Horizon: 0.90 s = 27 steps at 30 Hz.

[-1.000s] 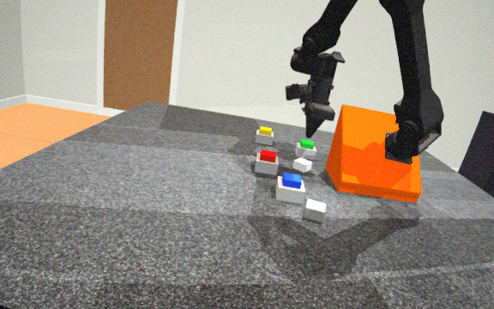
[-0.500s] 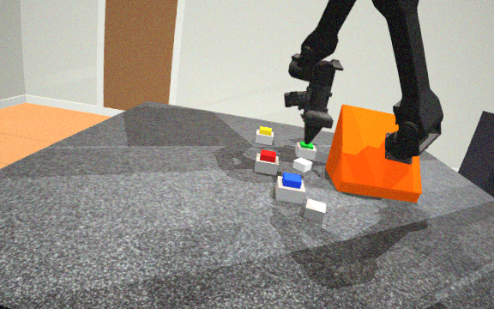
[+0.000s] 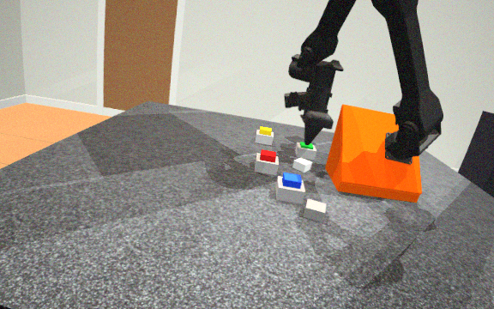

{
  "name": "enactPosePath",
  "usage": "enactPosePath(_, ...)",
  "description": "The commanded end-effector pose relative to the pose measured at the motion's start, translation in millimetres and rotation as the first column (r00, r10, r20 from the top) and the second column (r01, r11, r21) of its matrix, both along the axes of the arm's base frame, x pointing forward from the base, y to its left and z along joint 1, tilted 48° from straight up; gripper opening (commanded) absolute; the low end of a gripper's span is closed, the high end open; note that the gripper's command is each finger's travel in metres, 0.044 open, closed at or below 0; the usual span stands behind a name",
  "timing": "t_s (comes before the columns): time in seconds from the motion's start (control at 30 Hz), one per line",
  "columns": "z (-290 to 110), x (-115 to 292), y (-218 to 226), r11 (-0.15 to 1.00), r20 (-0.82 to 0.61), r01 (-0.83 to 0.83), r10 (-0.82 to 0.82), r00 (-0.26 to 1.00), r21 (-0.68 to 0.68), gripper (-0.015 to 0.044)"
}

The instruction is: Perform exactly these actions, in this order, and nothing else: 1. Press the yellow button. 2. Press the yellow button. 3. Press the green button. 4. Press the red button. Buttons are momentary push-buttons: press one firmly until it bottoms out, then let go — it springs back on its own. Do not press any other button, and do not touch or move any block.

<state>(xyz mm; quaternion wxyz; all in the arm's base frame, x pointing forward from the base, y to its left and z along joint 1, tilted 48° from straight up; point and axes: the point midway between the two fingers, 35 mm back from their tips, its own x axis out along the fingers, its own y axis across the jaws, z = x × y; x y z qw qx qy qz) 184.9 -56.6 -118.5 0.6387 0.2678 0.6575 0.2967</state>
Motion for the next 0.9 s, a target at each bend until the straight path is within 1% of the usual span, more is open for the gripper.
enactPosePath(0.0, 7, 1, -8, 1.0, -0.001, 0.001, -0.001, 1.0, 0.0, 0.002)
enactPosePath(0.07, 21, 1, -23, 1.0, -0.004, 0.003, -0.003, 1.0, 0.001, 0.002)
enactPosePath(0.2, 23, 1, -24, 1.0, -0.004, 0.003, -0.003, 1.0, 0.002, 0.002)
enactPosePath(0.27, 29, 2, -32, 1.0, -0.004, 0.003, -0.003, 1.0, 0.001, 0.002)
enactPosePath(0.4, 63, 4, -68, 1.0, -0.005, 0.003, -0.003, 1.0, -0.001, 0.002)
enactPosePath(0.57, 65, 3, -70, 1.0, -0.005, 0.003, -0.003, 1.0, -0.001, 0.002)
enactPosePath(0.67, 77, 22, -62, 1.0, -0.007, 0.003, -0.003, 1.0, -0.014, 0.002)
enactPosePath(0.87, 137, 86, -4, 1.0, -0.002, -0.001, 0.001, 1.0, -0.025, 0.002)
